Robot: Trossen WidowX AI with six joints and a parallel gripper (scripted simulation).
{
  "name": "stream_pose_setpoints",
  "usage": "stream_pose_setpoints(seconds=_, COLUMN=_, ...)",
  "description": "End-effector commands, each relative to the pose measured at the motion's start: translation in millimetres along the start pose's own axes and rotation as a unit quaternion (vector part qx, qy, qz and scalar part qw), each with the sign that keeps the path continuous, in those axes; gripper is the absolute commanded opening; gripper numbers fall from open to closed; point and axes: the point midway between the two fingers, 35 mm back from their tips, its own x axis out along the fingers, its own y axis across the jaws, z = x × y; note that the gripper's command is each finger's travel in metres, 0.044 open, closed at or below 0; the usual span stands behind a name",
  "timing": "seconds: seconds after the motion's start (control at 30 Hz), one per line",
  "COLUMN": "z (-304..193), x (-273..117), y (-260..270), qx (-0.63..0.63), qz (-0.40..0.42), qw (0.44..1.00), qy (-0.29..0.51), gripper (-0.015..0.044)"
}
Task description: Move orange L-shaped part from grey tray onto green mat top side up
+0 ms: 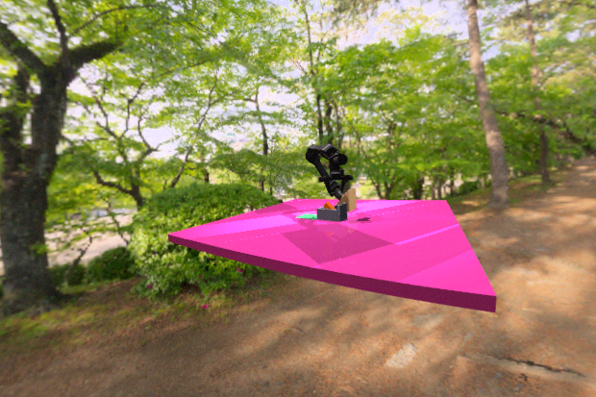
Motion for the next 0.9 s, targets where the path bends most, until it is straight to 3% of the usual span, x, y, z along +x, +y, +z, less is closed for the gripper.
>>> stream_pose_setpoints(seconds=0.0, z=-11.3, x=-0.1, y=-20.9, qx=-0.215, qz=-0.004, qw=0.977, qy=0.005, gripper=0.028)
stream_pose_setpoints(seconds=0.23, z=-25.2, x=0.1, y=-44.7, qx=-0.473, qz=0.0, qw=0.881, qy=0.011, gripper=0.028)
stream_pose_setpoints(seconds=0.57, z=-25.6, x=1.1, y=-45.3, qx=-0.479, qz=0.0, qw=0.877, qy=0.011, gripper=0.028)
stream_pose_setpoints(seconds=0.87, z=-26.2, x=30.9, y=-45.9, qx=-0.479, qz=-0.001, qw=0.878, qy=0.011, gripper=0.028)
